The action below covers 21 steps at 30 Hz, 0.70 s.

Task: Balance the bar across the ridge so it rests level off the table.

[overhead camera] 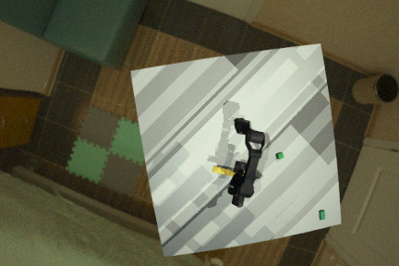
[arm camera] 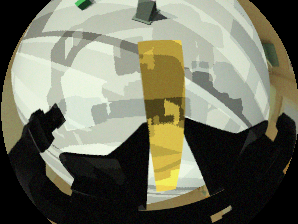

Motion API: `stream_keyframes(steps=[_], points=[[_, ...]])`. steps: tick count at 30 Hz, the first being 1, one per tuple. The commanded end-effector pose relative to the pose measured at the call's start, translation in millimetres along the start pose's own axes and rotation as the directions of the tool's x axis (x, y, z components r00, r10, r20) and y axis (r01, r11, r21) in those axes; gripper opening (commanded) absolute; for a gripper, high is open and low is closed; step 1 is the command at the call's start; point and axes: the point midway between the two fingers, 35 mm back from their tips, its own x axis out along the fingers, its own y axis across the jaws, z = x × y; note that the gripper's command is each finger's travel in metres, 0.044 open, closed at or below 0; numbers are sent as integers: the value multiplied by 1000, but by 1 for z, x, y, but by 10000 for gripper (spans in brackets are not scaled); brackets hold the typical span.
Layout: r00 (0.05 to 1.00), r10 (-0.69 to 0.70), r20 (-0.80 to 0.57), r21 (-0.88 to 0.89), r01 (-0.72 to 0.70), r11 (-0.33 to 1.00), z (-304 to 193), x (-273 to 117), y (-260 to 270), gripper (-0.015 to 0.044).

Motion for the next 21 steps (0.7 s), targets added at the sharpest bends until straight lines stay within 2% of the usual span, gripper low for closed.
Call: stream_keyframes(steps=[1,21], points=[[1000,9,-3,32,-9,999,9,2,-5,0],[1000,8,4,205,-8,979,75,0,-22,0]])
